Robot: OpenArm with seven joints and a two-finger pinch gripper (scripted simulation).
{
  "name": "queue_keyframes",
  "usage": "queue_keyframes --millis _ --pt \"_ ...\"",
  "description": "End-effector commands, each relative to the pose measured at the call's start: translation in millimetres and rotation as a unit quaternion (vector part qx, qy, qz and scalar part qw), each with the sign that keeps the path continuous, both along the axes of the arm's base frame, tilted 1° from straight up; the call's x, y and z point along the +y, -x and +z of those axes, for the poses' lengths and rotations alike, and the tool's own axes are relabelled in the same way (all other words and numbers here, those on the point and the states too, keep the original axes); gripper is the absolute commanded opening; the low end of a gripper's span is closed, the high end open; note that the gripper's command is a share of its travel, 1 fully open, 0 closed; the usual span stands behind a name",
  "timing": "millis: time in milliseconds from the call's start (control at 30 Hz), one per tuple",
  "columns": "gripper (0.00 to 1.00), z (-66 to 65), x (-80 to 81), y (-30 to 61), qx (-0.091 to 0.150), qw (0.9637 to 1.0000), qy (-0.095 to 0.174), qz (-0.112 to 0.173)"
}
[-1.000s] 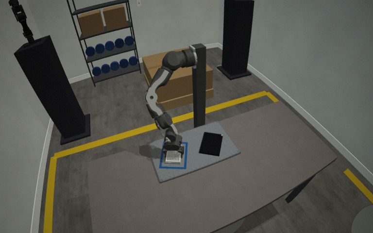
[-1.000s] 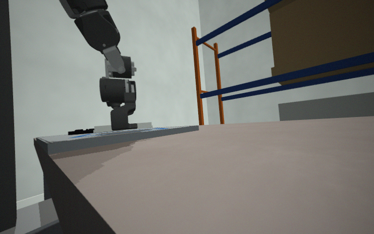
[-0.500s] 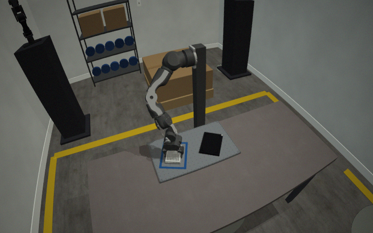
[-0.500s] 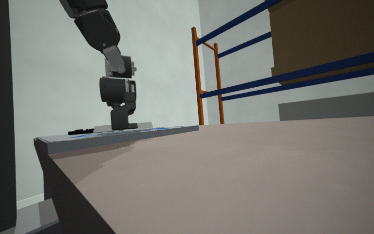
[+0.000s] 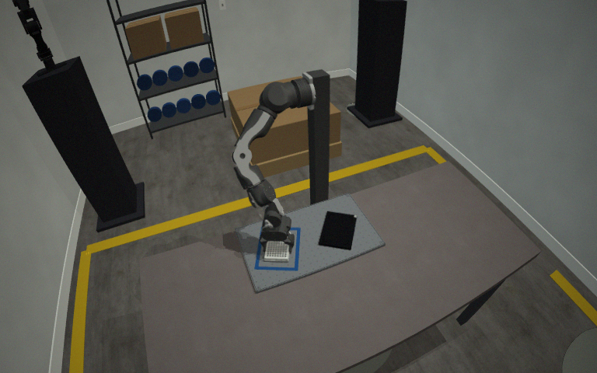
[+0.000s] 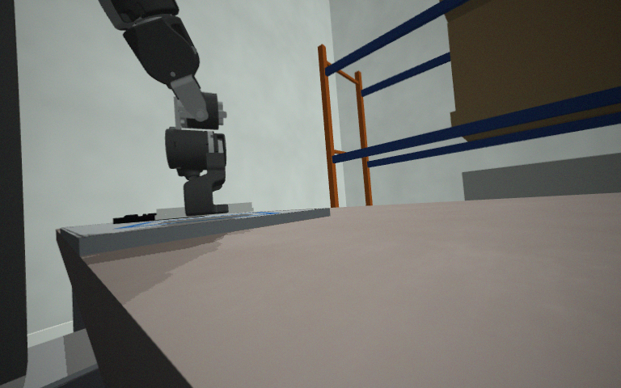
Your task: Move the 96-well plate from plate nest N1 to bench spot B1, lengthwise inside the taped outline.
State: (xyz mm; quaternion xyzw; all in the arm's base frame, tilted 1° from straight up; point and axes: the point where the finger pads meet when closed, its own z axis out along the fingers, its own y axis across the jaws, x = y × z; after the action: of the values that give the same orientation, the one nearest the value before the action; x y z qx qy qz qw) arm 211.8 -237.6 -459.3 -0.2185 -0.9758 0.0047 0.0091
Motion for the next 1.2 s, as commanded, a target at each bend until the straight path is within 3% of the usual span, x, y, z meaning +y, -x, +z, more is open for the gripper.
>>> queue_keyframes --millis 0,1167 --pt "0.00 0.6 0.4 -0.6 0.001 1.0000 0.001 0.001" --pt "0.00 -2.2 1.8 0.0 0.000 1.0000 -0.003 0.002"
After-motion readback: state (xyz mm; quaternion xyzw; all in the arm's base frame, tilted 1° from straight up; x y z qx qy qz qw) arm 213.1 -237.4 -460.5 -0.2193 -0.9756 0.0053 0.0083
